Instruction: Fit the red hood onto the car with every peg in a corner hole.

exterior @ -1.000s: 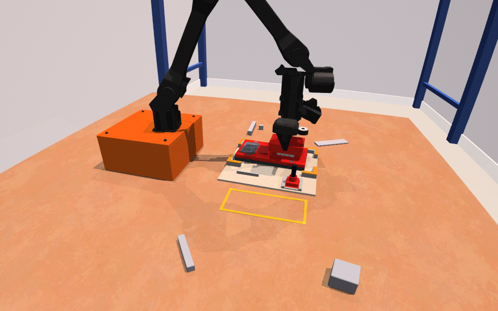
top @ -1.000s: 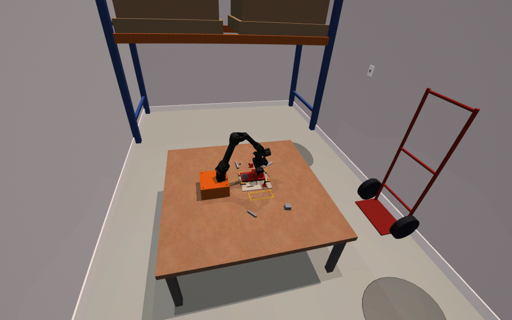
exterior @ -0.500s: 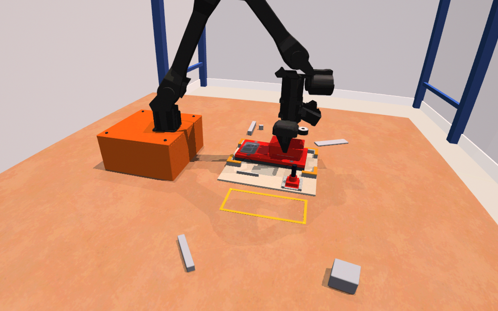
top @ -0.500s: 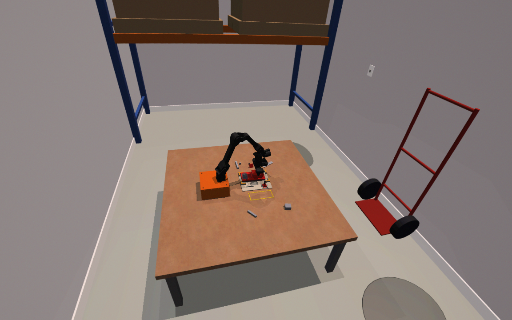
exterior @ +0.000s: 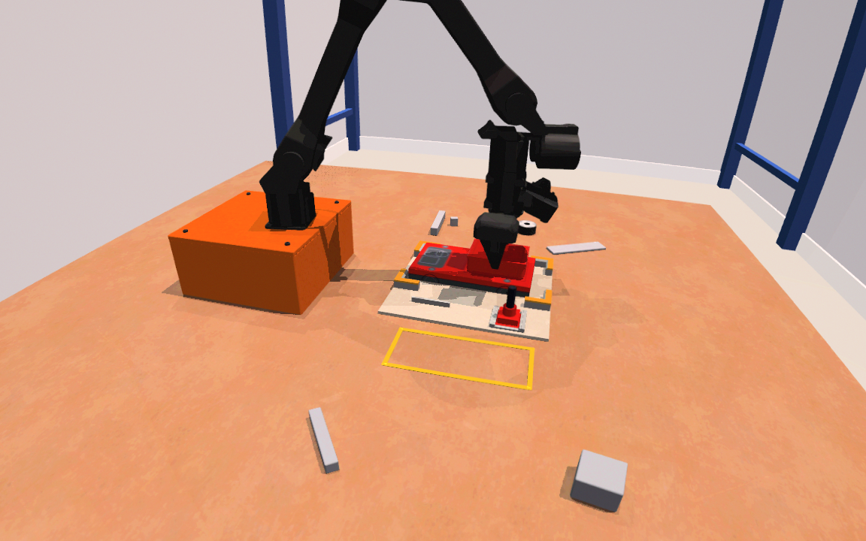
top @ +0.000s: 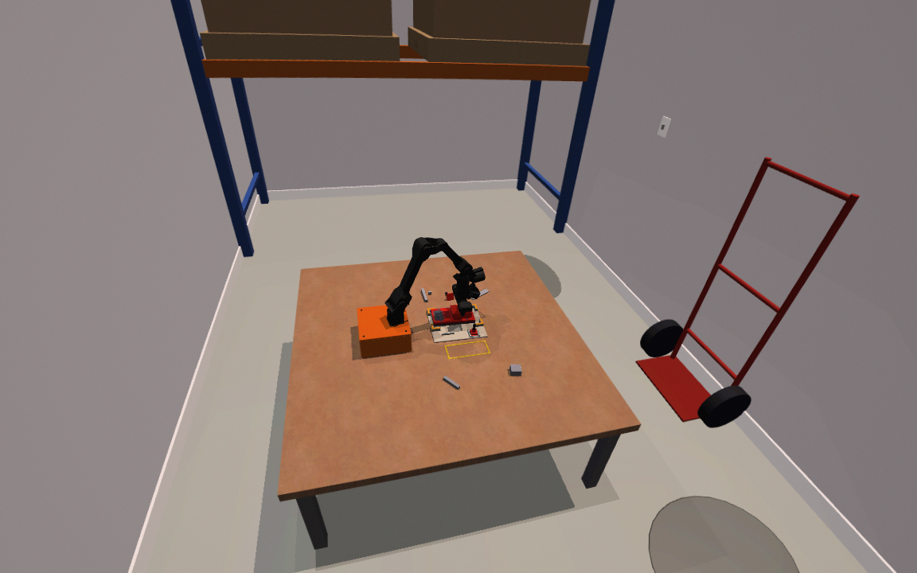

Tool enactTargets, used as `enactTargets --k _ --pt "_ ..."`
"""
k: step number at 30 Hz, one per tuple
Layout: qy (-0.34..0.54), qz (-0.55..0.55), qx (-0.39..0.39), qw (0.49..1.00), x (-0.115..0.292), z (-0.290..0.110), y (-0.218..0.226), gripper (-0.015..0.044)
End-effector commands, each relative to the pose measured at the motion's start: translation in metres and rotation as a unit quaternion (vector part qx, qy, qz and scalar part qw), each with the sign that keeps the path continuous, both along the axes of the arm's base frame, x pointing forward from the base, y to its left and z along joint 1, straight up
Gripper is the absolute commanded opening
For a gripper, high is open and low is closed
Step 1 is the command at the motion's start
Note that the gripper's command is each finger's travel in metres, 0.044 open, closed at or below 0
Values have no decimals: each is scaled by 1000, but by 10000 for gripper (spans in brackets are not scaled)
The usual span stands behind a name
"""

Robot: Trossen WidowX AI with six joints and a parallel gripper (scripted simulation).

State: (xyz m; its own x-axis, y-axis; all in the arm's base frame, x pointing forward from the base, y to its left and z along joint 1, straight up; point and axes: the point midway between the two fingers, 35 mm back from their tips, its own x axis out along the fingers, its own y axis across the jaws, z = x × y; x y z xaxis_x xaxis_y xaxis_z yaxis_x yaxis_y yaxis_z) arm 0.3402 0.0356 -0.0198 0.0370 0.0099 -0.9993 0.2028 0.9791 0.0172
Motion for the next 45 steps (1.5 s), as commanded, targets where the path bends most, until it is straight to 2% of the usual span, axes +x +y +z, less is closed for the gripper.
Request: enactTargets --k 1,3,20,24,30,45 --pt "0 -1 0 1000 0 0 0 0" --pt "-1 0 0 1000 0 1 0 0" --pt "0 0 0 1000 0 0 0 440" --pt "0 0 0 1000 1 13 0 440" --pt "1 0 -2 1000 -1 68 0 440" --pt "2 0 -2 1000 -2 70 0 440"
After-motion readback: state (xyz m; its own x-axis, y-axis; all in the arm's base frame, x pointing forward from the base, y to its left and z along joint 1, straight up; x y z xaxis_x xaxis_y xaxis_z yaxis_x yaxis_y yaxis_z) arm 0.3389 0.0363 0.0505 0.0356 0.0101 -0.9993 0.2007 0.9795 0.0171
